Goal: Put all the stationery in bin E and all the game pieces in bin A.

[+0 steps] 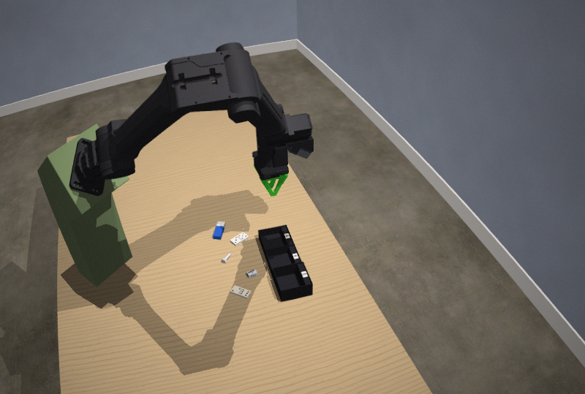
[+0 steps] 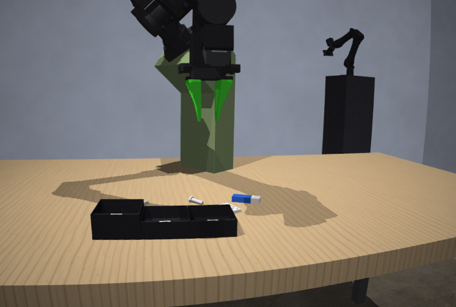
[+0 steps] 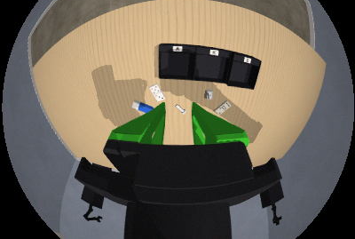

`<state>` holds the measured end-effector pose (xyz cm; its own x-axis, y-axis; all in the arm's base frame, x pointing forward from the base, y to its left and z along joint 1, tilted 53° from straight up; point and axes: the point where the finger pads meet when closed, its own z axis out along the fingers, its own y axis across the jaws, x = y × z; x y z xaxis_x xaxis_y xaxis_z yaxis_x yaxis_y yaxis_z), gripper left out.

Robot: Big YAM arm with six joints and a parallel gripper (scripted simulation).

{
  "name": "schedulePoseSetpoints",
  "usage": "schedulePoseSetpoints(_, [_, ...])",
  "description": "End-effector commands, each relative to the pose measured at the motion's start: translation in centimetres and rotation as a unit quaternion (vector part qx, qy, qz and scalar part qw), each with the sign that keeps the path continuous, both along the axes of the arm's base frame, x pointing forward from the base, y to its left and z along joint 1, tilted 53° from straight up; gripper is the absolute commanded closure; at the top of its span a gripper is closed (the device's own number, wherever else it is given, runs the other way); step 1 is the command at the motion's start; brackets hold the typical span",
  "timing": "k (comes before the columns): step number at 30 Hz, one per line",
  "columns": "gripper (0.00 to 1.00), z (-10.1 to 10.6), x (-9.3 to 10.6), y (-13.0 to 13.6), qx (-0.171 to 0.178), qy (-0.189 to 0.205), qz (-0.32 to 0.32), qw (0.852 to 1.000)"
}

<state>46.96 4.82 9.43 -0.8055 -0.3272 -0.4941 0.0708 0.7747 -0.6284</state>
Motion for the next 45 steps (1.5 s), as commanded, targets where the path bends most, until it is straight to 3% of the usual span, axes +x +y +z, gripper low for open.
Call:
schedulePoseSetpoints(1, [0.7, -1.1, 0.0, -3.7, -0.025, 0.016, 0.014, 0.999])
schedulePoseSetpoints(21, [0.7, -7.5, -1.6, -17.1, -0.026, 0.028, 0.014, 0.999])
schedulePoseSetpoints(24, [0.7, -6.7, -0.4, -17.3, -0.027, 0.017, 0.014, 0.999])
schedulePoseSetpoints(25, [0.7, -6.6, 0.0, -15.8, -0.027, 0.017, 0.029, 0.999])
schedulePoseSetpoints(27, [0.7, -6.6, 0.0, -15.8, -0.027, 0.017, 0.029, 0.999])
schedulePoseSetpoints(28, [0.7, -5.1, 0.4, -15.7, -0.029, 0.0, 0.028, 0.999])
schedulePoseSetpoints(33, [0.7, -6.7, -0.8, -16.1, -0.028, 0.021, 0.022, 0.999])
schedulePoseSetpoints(44, [0.7, -7.5, -1.0, -15.5, -0.024, 0.023, 0.023, 0.999])
schedulePoseSetpoints(45, [0.7, -6.6, -0.7, -16.1, -0.025, 0.017, 0.017, 0.999])
